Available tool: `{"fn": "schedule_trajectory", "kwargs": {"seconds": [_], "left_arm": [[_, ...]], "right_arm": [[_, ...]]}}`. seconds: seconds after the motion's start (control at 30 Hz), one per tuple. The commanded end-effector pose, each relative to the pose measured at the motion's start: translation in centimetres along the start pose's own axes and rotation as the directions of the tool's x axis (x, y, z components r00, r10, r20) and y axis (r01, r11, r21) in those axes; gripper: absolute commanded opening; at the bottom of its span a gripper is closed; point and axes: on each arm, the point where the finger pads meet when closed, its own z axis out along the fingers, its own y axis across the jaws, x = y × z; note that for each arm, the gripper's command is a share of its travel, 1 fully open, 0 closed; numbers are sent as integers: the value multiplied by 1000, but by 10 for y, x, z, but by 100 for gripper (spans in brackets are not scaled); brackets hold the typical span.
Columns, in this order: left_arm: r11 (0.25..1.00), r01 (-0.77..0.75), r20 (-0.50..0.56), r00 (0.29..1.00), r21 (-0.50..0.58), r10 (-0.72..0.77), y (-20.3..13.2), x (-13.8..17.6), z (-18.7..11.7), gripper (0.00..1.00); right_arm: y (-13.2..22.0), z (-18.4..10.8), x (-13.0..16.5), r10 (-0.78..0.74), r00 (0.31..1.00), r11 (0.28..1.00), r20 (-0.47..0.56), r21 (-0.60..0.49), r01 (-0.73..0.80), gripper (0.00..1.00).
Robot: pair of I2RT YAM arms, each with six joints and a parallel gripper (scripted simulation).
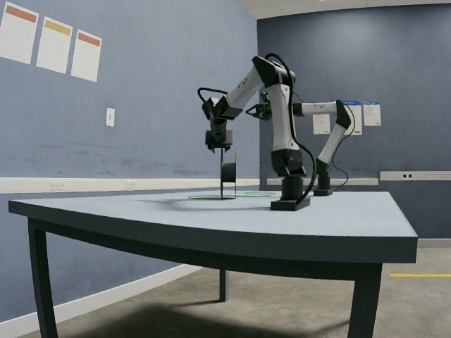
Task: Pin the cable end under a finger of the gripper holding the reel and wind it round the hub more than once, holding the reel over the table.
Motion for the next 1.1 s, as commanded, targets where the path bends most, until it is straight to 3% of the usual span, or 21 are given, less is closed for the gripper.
{"fn": "schedule_trajectory", "kwargs": {"seconds": [0.0, 0.3, 0.43, 1.07], "left_arm": [[1000, 5, -3, 1000, 0, -5, 2, 7, 6, 47], [1000, 5, -3, 1000, 0, -5, 2, 7, 6, 70], [1000, 5, -3, 1000, 0, -5, 2, 7, 6, 75], [1000, -9, 11, 1000, 2, 9, -7, -1, -29, 75]], "right_arm": [[-2, 0, -5, 11, 1000, 1000, 25, 5, -11, 100], [-2, 0, -5, 11, 1000, 1000, 25, 5, -11, 100], [-2, 0, -5, 11, 1000, 1000, 25, 5, -11, 100], [-2, 0, -5, 11, 1000, 1000, 25, 5, -11, 100]]}}
